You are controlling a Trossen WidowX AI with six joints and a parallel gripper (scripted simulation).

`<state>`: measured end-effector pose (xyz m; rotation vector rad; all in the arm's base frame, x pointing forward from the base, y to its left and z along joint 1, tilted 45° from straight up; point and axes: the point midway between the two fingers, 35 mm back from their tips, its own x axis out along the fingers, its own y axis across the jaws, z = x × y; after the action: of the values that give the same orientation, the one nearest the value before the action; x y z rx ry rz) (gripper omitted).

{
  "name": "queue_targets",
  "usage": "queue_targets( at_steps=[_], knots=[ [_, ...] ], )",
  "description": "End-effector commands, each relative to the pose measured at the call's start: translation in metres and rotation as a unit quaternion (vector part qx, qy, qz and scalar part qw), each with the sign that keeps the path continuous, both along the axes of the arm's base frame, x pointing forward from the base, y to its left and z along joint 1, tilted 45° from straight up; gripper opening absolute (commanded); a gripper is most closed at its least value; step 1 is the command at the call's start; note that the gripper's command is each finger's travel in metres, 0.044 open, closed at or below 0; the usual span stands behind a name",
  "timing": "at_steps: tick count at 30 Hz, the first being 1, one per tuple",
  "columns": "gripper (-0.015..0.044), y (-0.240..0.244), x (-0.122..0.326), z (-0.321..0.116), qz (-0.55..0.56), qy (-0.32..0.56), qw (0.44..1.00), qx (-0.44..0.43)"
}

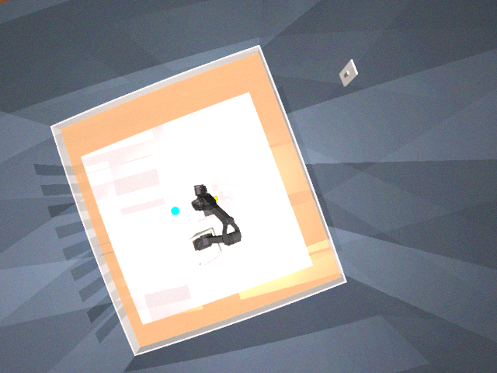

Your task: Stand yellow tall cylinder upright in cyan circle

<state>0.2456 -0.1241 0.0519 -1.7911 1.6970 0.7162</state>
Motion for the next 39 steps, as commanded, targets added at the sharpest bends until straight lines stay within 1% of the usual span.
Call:
queue_targets(
  at_steps=[1, 5, 13, 19, 39],
  knots=[
    [0.0309, -0.029, -0.006, -0.025, 0.001, 0.004, 1.0, -0.005],
    [0.0309, -0.03, -0.007, -0.026, 0.001, 0.004, 1.0, -0.005],
    [0.0105, -0.03, -0.007, -0.026, 0.001, 0.004, 1.0, -0.005],
    [0.0105, -0.027, -0.006, -0.024, 0.001, 0.004, 1.0, -0.004],
    [0.0105, 0.018, -0.003, 0.016, 0.0, 0.004, 1.0, 0.003]
  ],
)
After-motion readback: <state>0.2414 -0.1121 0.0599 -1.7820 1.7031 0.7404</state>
